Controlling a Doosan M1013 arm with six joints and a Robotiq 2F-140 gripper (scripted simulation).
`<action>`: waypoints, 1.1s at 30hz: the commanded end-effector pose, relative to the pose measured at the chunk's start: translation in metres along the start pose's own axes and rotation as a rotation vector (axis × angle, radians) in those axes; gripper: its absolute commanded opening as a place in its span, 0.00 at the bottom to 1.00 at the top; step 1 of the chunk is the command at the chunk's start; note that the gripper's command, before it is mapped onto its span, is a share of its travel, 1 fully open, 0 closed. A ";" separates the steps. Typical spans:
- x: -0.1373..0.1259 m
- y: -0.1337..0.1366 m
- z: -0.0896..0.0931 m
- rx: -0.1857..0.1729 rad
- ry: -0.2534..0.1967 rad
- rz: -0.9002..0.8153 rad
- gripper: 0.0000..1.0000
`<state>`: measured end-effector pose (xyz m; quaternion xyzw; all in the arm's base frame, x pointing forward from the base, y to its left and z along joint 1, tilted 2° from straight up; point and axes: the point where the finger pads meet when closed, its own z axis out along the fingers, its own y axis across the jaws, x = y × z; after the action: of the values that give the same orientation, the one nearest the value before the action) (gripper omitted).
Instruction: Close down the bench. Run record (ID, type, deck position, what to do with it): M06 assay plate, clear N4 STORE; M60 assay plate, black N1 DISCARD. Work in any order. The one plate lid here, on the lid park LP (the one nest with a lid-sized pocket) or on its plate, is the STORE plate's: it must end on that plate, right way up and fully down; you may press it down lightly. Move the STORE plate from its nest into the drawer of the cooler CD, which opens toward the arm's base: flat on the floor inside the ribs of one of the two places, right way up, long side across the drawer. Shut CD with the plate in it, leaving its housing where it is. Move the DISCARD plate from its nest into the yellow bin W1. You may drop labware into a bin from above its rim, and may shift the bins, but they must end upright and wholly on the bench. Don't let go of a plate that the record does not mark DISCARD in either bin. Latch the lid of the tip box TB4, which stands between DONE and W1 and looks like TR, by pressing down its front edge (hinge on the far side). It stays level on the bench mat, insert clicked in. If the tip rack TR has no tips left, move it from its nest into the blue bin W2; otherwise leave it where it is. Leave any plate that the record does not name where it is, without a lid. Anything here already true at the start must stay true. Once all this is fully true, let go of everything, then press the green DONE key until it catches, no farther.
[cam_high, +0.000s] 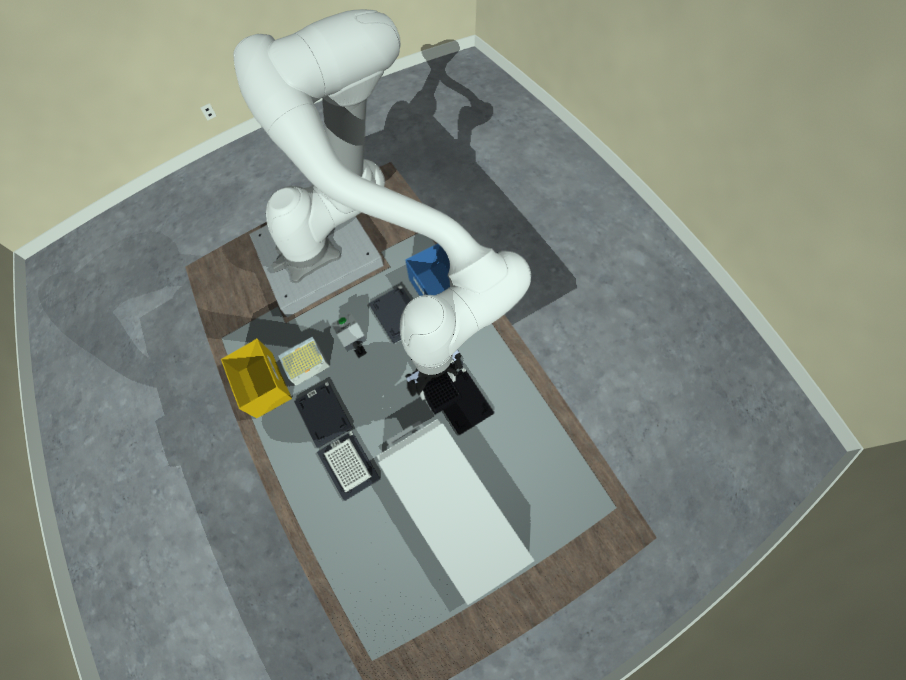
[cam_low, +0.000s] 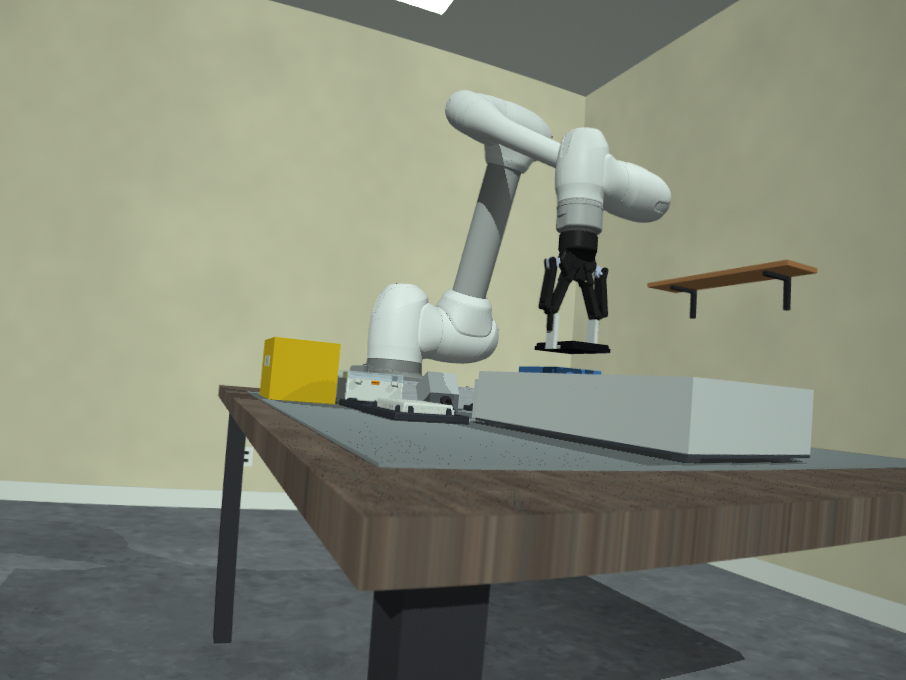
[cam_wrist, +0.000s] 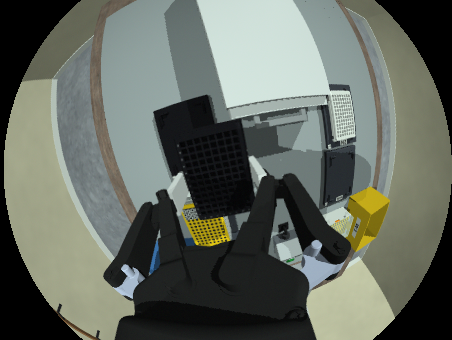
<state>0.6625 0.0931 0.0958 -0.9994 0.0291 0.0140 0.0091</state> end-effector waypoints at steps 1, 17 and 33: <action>-0.007 0.010 0.000 0.000 0.000 0.000 0.00; -0.028 0.040 0.000 0.000 0.000 0.000 0.00; -0.050 0.071 0.000 0.000 0.000 0.000 0.00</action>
<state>0.6145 0.0325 0.0960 -0.9994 0.0291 0.0140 0.0091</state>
